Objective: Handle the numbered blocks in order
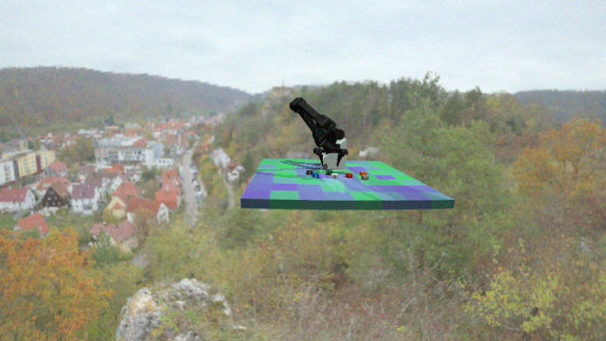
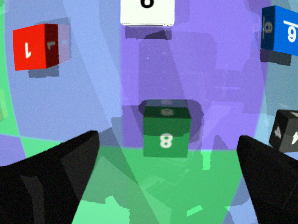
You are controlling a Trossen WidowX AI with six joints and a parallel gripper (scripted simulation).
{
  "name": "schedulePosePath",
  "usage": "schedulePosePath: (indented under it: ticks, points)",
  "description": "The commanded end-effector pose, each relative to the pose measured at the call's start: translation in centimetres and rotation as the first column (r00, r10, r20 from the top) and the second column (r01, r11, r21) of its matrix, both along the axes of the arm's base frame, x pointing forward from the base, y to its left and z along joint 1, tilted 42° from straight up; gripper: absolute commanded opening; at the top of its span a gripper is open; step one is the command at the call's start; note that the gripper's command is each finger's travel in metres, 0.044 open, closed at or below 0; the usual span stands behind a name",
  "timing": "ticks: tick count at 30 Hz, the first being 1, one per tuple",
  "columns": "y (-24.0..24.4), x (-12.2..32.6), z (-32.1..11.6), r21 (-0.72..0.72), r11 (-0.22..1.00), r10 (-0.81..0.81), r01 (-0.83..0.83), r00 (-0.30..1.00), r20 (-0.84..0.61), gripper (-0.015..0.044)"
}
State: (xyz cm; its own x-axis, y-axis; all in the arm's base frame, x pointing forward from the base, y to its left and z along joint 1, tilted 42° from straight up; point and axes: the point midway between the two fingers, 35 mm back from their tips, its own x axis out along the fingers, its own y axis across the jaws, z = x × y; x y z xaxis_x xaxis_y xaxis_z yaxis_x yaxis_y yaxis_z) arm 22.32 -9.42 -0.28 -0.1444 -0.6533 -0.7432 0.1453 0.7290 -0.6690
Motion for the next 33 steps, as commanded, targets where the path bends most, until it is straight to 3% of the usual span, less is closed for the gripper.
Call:
schedulePosePath:
  ticks: [1, 5, 9, 17, 24, 27, 33]
  points:
    - [1.5, 0.5, 1.6, 0.008, 1.0, -0.004, 0.004, 1.0, 0.003, 0.0321]
    - [5.2, 1.1, 5.8, 0.008, 1.0, -0.005, 0.005, 1.0, 0.002, 0.0216]
    - [5.3, 1.1, 6.0, 0.007, 1.0, -0.005, 0.005, 1.0, 0.001, 0.012]
    - [5.3, 1.3, 6.0, 0.007, 1.0, -0.005, 0.005, 1.0, 0.002, 0.012]
    - [4.1, 8.0, 5.9, 0.007, 1.0, -0.005, 0.005, 1.0, 0.007, 0.012]
    - [4.0, 8.6, 5.8, 0.006, 1.0, -0.005, 0.005, 1.0, 0.007, 0.012]
    - [-0.7, 7.7, 0.5, 0.004, 1.0, -0.005, 0.005, 1.0, 0.008, 0.0278]
